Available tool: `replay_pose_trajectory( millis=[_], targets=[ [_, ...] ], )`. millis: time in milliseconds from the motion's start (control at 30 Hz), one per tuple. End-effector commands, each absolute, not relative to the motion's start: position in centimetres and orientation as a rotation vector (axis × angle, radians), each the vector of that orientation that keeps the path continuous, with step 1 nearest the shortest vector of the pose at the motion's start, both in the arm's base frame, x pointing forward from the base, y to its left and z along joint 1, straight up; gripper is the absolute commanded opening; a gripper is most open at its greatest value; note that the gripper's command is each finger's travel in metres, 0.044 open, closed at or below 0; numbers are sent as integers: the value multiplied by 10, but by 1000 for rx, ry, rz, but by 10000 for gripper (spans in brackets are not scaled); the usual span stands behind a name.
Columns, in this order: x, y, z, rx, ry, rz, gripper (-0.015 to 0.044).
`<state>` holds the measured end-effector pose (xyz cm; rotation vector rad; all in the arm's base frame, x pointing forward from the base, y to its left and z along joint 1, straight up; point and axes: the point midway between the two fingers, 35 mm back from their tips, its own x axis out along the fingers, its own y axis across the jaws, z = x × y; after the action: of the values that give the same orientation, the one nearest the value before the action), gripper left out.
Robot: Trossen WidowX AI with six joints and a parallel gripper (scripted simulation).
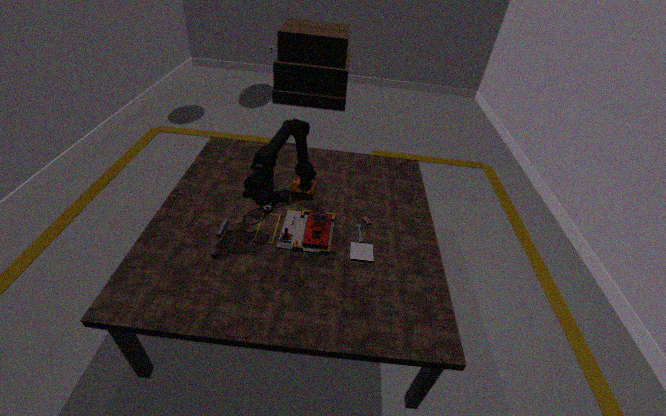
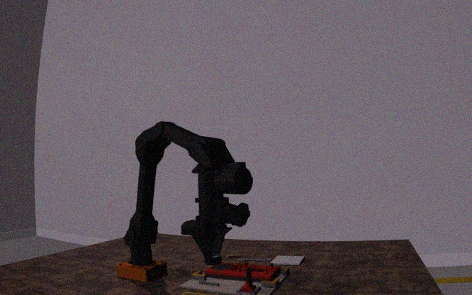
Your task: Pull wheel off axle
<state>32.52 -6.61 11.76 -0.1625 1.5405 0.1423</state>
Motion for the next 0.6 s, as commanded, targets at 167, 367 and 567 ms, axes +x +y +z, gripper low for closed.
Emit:
replay_pose_trajectory(
  millis=[167,367,567],
  targets=[
    [323,-70,103,-168,1541,147,0],
    [324,-70,91,-168,1541,147,0],
    [327,-71,60,-168,1541,147,0]
  ],
)
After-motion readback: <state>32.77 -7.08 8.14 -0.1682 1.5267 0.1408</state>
